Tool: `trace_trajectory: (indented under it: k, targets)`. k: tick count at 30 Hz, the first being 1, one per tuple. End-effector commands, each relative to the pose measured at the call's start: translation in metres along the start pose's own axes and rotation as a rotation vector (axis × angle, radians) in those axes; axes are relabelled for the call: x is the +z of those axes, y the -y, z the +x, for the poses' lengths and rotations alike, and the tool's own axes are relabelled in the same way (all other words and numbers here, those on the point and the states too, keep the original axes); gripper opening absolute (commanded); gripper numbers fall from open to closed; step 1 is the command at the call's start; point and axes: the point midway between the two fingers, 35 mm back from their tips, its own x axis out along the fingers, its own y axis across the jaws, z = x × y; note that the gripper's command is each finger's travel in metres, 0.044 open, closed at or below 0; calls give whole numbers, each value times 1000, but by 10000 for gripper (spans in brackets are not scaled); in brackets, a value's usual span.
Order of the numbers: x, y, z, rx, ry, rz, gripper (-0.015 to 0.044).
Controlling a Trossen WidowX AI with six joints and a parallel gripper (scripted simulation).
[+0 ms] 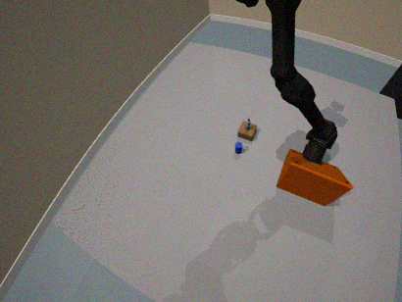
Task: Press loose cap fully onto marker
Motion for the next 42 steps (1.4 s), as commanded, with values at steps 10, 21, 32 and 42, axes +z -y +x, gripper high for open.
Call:
trace_trajectory:
  k: [10, 21, 32, 42]
  targets:
    - [81, 101, -13, -264, 106, -88, 238]
    - [184, 242, -83, -656, 253, -168, 238]
    - [235, 370, -215, -1108, 299, -164, 238]
    - [218, 445, -355, -1488, 226, -67, 238]
